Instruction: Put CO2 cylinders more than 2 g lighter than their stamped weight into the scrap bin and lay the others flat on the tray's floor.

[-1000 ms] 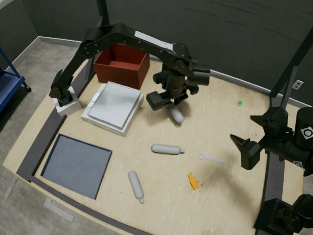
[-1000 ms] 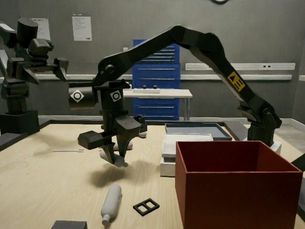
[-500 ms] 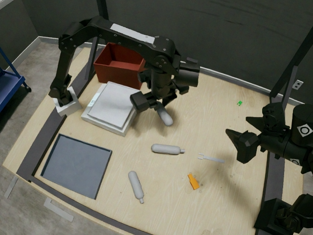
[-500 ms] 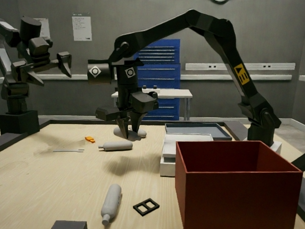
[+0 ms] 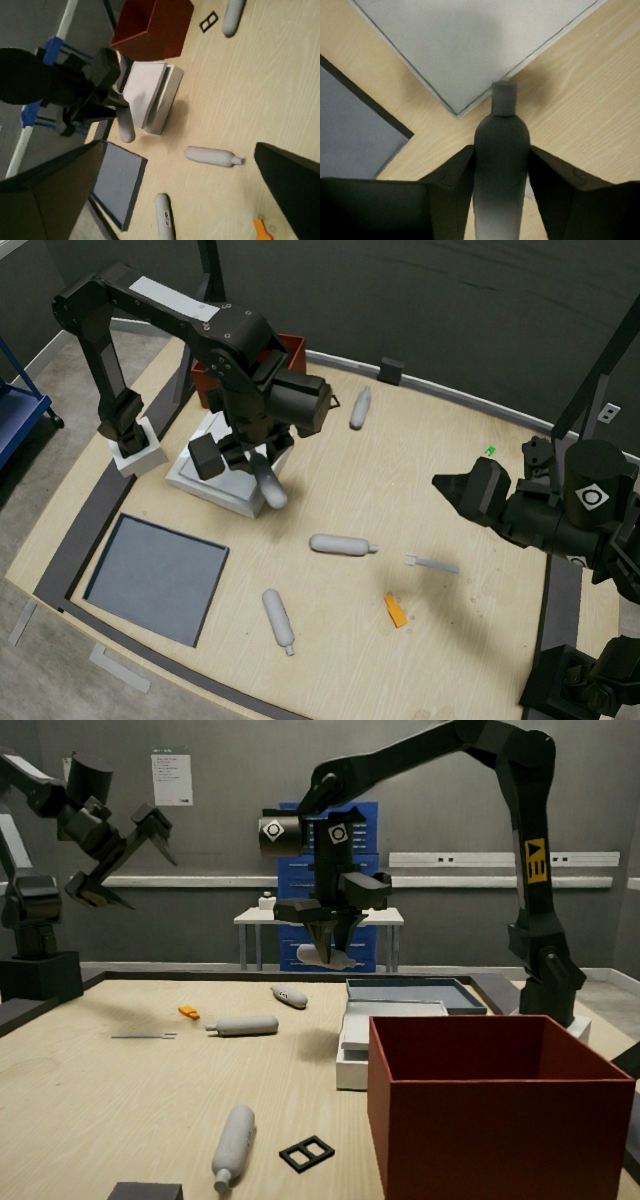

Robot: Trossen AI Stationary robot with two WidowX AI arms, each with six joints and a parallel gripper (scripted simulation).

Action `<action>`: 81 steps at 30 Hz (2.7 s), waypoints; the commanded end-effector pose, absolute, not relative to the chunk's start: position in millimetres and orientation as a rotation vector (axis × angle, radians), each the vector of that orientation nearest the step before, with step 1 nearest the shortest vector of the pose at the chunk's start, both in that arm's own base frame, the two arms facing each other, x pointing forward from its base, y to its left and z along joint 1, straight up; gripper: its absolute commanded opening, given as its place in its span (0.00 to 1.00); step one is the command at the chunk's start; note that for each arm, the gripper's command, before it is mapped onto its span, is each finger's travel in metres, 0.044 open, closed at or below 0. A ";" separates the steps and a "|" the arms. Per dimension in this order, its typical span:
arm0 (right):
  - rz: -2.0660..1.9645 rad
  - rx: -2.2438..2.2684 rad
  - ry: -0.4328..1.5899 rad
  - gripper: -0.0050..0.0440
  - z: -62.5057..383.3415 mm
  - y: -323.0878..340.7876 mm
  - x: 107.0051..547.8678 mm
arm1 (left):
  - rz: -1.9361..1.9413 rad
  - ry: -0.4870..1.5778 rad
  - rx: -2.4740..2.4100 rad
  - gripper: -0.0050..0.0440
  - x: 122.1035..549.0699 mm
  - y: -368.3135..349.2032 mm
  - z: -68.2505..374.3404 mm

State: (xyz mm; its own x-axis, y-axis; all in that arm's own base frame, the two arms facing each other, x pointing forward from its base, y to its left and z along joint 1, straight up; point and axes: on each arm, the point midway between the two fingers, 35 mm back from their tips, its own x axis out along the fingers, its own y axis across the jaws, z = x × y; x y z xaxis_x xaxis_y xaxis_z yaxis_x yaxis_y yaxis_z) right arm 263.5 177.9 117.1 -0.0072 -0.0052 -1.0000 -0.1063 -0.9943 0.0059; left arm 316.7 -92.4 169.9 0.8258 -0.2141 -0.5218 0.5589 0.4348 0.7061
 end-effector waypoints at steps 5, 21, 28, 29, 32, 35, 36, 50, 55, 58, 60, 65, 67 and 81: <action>2.134 -2.184 0.093 0.00 135.1 138.2 244.6 | -0.533 0.293 1.400 1.00 345.4 -79.3 178.4; 2.136 -2.184 0.097 0.00 135.0 102.8 220.5 | -0.619 0.177 2.124 1.00 389.1 -47.2 171.7; 2.126 -2.179 0.104 0.00 134.7 99.4 218.0 | -0.669 0.121 2.460 1.00 408.4 -29.2 166.3; 2.112 -2.172 0.115 0.00 134.8 99.5 218.3 | -0.677 0.113 2.507 1.00 411.1 -26.5 165.4; 2.093 -2.162 0.129 0.00 134.8 99.4 218.3 | -0.685 0.104 2.555 1.00 413.7 -23.7 164.5; 1.977 -2.098 0.218 0.00 134.9 98.7 218.6 | -0.710 0.079 2.694 1.00 421.4 -15.4 161.6; 1.925 -2.068 0.256 0.00 135.0 98.5 218.7 | -0.718 0.071 2.738 1.00 423.7 -12.7 160.6; 1.390 -1.726 0.571 0.00 134.8 98.9 218.6 | -0.784 0.012 3.029 1.00 438.6 6.1 152.8; 1.277 -1.637 0.636 0.00 132.2 99.7 218.5 | -0.801 0.005 3.030 1.00 438.4 5.6 148.3; 1.243 -1.612 0.652 0.00 132.1 99.9 218.3 | -0.794 0.006 3.032 1.00 438.2 5.6 150.1; 1.235 -1.606 0.655 0.00 132.1 99.9 218.2 | -0.793 0.006 3.032 1.00 438.1 5.6 150.4; 1.229 -1.607 0.648 0.00 136.7 103.9 226.6 | -0.794 0.006 3.031 1.00 438.0 5.6 150.2; 1.227 -1.606 0.649 0.00 136.9 106.6 233.9 | -0.794 0.006 3.031 1.00 438.0 5.6 150.2; 1.225 -1.606 0.641 0.00 139.1 144.8 318.7 | -0.796 0.006 3.032 1.00 436.1 5.1 150.0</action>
